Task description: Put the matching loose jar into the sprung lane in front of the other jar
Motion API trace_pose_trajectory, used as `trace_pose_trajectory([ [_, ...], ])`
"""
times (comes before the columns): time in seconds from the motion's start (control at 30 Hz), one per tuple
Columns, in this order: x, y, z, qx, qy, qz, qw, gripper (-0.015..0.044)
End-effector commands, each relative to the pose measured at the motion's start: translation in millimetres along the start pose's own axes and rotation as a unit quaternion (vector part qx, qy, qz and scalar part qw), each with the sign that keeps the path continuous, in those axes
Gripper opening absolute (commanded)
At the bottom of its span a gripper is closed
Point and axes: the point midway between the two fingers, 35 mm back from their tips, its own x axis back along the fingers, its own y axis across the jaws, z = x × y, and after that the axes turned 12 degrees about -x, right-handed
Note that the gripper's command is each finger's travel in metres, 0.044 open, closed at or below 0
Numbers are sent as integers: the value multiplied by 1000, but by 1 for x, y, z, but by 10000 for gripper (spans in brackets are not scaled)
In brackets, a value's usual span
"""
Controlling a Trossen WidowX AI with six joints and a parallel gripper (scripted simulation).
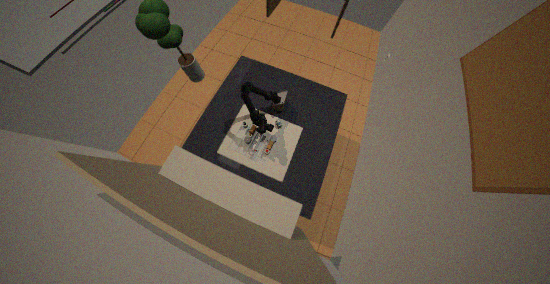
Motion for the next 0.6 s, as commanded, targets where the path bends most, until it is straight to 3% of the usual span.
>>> trace_pose_trajectory([
  [0.0,1,0,-5,-1,-4,0,1000,0],
  [0.57,1,2,-12,-1,-4,0,1000,0],
])
